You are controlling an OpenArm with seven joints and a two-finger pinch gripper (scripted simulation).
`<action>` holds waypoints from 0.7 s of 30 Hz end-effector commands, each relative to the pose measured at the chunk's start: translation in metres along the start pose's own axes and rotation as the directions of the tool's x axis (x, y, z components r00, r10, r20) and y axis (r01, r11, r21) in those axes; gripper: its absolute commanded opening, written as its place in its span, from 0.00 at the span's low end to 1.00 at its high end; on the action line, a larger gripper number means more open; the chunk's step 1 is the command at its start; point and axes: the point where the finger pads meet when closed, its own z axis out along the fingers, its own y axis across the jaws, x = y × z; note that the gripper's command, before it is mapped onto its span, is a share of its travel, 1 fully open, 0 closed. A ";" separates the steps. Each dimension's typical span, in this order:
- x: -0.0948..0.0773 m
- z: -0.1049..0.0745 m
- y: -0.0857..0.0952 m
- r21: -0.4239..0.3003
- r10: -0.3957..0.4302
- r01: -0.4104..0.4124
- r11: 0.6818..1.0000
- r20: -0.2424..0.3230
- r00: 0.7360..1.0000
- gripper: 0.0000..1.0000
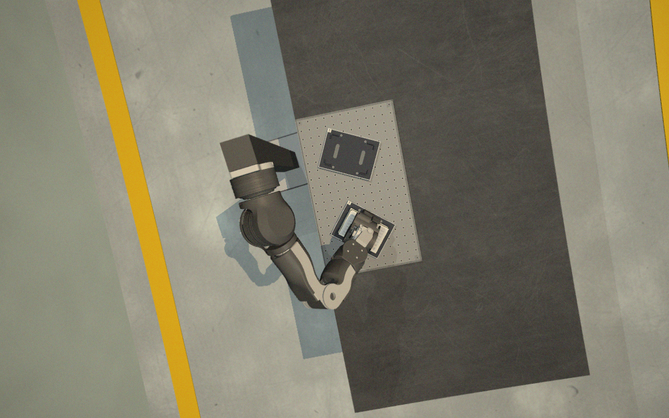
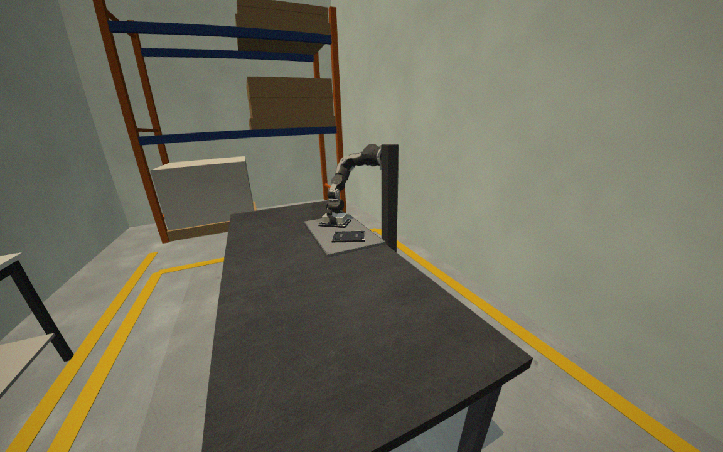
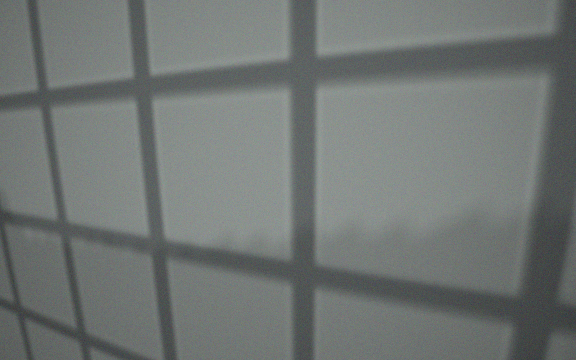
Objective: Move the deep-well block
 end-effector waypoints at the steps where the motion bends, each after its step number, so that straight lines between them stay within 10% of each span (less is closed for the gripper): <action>1: 0.000 0.000 0.001 -0.002 0.000 0.000 1.000 0.001 1.000 0.40; 15: -0.001 -0.001 0.000 -0.002 0.000 0.000 1.000 0.002 1.000 0.00; 21: -0.001 -0.001 0.000 -0.002 0.000 0.000 1.000 0.002 1.000 0.00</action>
